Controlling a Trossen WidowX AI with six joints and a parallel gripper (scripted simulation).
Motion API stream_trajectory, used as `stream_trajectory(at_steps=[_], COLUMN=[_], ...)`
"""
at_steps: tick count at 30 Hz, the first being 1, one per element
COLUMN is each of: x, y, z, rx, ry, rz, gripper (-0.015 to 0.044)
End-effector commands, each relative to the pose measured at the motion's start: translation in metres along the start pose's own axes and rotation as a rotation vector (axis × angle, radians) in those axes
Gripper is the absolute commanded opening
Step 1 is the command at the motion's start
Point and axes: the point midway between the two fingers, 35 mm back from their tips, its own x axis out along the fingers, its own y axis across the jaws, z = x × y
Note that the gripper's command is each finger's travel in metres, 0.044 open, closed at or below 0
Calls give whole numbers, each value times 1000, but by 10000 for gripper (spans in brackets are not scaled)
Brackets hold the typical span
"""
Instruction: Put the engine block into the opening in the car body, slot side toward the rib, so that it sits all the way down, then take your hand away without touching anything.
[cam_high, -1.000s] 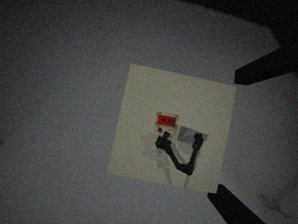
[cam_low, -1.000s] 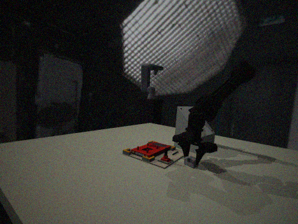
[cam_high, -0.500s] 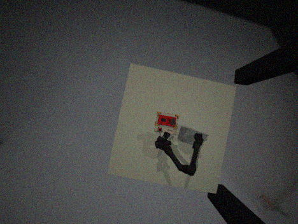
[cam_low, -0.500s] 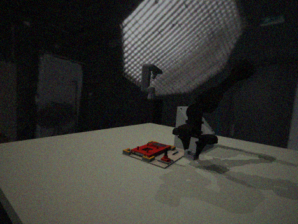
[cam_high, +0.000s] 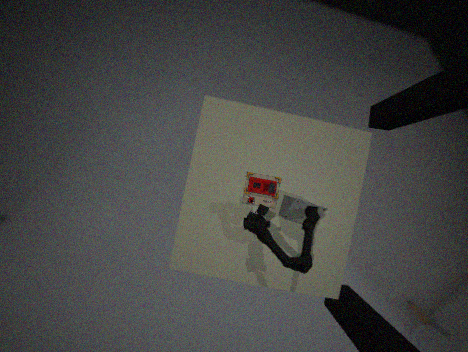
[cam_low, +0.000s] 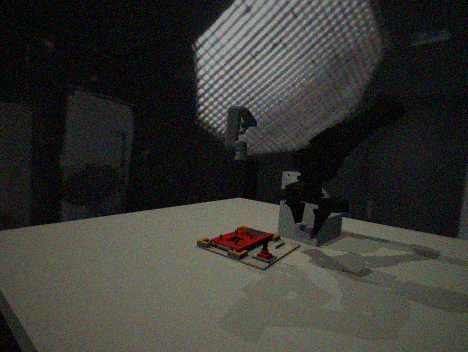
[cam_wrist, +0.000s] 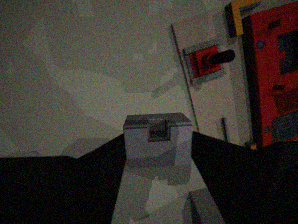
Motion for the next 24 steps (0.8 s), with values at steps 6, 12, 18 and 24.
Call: stream_trajectory(at_steps=[6, 12, 18, 24], x=[-28, -45, -28, -30], y=[2, 2, 0, 1], z=[-1, -5, -5, -6], rx=[-12, -14, -14, -14], ry=[0, 4, 4, -27], rz=[2, 2, 2, 2], gripper=[0, 0, 0, 0])
